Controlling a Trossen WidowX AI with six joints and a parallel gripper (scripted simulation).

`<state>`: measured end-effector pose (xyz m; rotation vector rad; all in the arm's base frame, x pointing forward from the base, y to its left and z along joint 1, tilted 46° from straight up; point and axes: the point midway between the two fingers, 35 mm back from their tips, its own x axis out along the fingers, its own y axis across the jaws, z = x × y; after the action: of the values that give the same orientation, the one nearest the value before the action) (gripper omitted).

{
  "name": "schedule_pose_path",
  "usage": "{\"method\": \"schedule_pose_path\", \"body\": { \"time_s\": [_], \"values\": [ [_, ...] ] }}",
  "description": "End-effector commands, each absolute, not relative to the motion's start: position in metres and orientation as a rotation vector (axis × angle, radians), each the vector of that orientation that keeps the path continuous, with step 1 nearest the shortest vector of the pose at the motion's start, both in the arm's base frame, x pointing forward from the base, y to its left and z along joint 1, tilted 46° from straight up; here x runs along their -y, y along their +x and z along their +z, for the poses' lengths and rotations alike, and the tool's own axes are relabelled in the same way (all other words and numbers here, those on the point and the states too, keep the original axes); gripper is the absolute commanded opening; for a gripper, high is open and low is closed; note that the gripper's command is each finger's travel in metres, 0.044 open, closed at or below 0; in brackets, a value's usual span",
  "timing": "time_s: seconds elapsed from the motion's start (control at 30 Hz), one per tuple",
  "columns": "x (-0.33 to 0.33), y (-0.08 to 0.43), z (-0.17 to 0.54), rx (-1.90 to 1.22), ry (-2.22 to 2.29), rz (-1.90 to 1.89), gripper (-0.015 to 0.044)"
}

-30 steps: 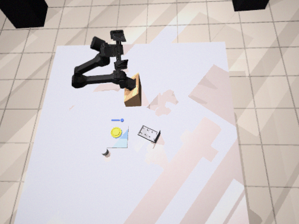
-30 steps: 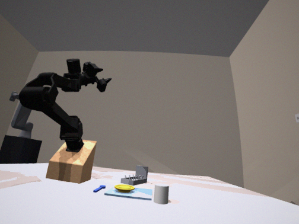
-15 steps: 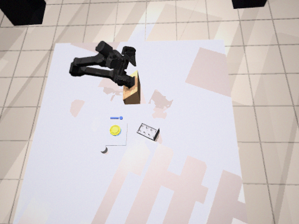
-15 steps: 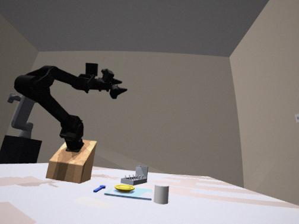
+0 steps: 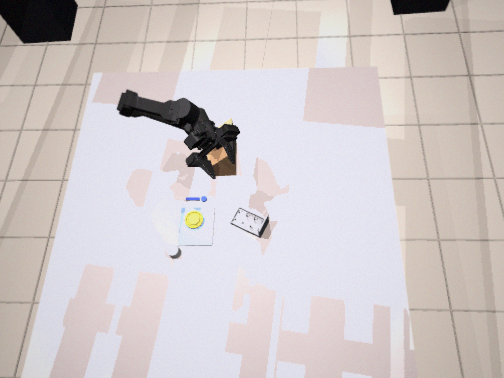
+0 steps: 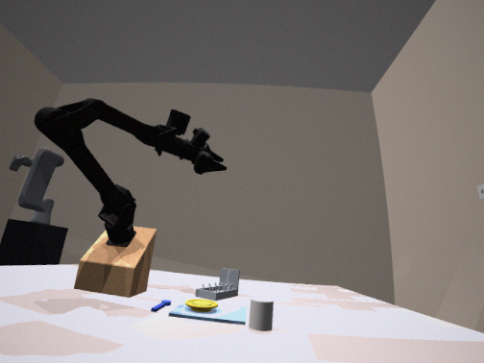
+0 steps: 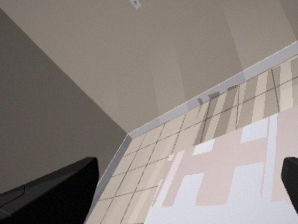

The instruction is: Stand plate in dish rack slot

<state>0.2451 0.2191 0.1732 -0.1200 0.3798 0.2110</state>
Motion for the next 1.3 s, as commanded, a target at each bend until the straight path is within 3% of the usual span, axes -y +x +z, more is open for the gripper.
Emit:
{"method": "schedule_pose_path", "body": {
  "time_s": [0.0,0.63,1.27],
  "values": [
    [-0.199,0.263,0.162,-0.43,-0.194,0.125,0.04],
    [-0.062,0.318,0.108,-0.79,-0.457,-0.297,0.04],
    [0.087,0.295,0.07,-1.323,-0.606,-0.601,0.04]
  ]
}}
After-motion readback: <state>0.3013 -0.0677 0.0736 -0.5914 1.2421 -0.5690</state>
